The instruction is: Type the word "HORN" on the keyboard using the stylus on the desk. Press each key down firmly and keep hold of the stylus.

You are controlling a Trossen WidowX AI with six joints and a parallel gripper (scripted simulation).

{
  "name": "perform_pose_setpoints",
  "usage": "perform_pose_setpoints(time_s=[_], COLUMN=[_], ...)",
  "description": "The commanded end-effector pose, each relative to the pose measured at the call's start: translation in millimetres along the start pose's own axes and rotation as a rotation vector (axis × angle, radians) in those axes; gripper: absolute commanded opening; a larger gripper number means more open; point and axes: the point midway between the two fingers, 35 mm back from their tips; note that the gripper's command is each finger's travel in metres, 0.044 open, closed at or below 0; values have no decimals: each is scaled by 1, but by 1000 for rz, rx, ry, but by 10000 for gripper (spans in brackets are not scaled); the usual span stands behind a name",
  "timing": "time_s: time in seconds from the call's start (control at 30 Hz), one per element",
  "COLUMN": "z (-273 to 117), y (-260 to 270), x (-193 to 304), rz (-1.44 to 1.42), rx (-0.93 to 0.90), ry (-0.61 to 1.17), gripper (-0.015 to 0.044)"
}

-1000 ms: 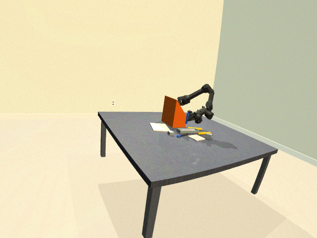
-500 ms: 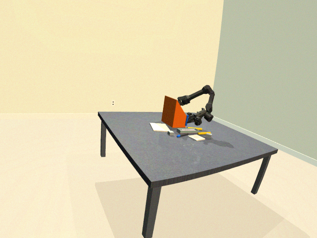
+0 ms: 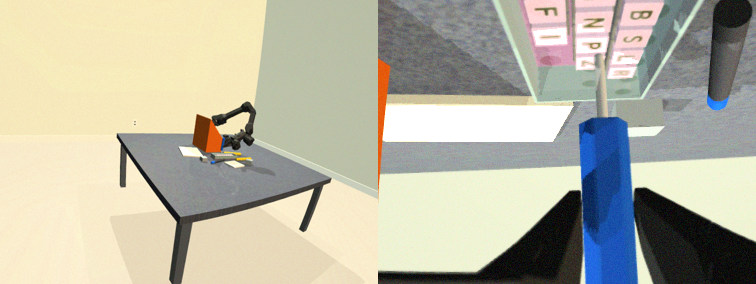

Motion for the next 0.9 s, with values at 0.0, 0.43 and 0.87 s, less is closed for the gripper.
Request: perform_pose_setpoints(time_s=[0.0,0.43,0.87], z=[1,2,5], y=[1,2,3], x=[-1,-1,-7], rz=[5,5,5], rx=[-4,-4,-4], ry=[-2,-2,-3], gripper=[81,81,81])
Point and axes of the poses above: the point midway between the two fingers, 35 mm back from their tips, its own z axis out along the fingers, its own y axis across the jaws, x = y × z, and after that the axes turned 4 degrees about z, right-handed
